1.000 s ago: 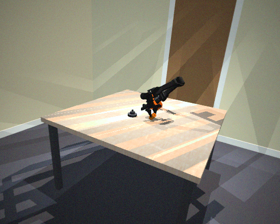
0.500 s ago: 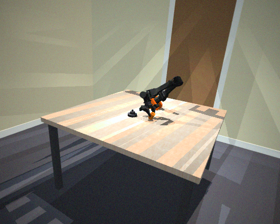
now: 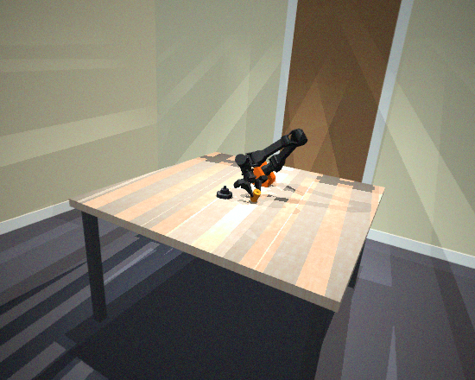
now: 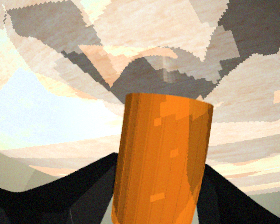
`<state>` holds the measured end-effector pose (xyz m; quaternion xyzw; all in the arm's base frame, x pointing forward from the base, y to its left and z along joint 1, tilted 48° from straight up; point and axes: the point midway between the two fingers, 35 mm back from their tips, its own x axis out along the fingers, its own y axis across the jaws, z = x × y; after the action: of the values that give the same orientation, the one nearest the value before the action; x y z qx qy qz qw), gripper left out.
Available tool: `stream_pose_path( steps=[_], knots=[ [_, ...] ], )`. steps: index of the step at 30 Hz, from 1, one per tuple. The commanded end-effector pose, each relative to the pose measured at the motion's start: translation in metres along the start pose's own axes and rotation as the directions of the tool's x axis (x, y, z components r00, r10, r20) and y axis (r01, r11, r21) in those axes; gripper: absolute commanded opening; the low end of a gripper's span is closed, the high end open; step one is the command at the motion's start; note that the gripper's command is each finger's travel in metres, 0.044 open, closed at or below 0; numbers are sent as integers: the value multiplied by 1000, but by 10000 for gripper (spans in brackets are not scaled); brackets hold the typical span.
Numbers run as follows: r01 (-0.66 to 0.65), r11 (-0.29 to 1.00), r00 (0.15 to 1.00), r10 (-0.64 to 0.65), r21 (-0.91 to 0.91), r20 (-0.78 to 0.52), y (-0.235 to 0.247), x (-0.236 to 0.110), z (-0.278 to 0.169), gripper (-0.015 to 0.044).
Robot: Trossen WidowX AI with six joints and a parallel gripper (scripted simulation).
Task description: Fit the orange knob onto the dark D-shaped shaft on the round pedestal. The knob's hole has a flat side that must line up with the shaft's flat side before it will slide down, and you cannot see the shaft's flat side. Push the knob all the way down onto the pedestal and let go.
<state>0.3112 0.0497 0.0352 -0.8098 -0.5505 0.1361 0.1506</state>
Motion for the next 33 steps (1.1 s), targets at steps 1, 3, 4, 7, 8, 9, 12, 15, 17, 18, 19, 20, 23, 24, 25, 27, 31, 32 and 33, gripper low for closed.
stream_pose_path(
  steps=[1,3,4,7,8,9,12,15,17,18,19,20,23,24,25,27,31,32,33],
  knots=[
    [2,994,1000,0,110,-17,-4,6,10,179],
    [0,1000,1000,0,18,-2,0,0,2,231],
    [0,1000,1000,0,18,-2,0,0,2,258],
    [0,1000,1000,0,18,-2,0,0,2,260],
    [0,1000,1000,0,18,-2,0,0,2,260],
    [0,1000,1000,0,18,-2,0,0,2,260],
    [0,1000,1000,0,18,-2,0,0,2,260],
    [0,1000,1000,0,18,-2,0,0,2,260],
    [0,1000,1000,0,18,-2,0,0,2,260],
    [0,1000,1000,0,18,-2,0,0,2,260],
    [0,1000,1000,0,18,-2,0,0,2,260],
    [0,1000,1000,0,18,-2,0,0,2,260],
    [0,1000,1000,0,18,-2,0,0,2,260],
    [0,1000,1000,0,18,-2,0,0,2,260],
    [0,1000,1000,0,18,-2,0,0,2,260],
    [0,1000,1000,0,18,-2,0,0,2,260],
    [0,1000,1000,0,18,-2,0,0,2,339],
    [0,1000,1000,0,18,-2,0,0,2,365],
    [0,1000,1000,0,18,-2,0,0,2,391]
  ],
)
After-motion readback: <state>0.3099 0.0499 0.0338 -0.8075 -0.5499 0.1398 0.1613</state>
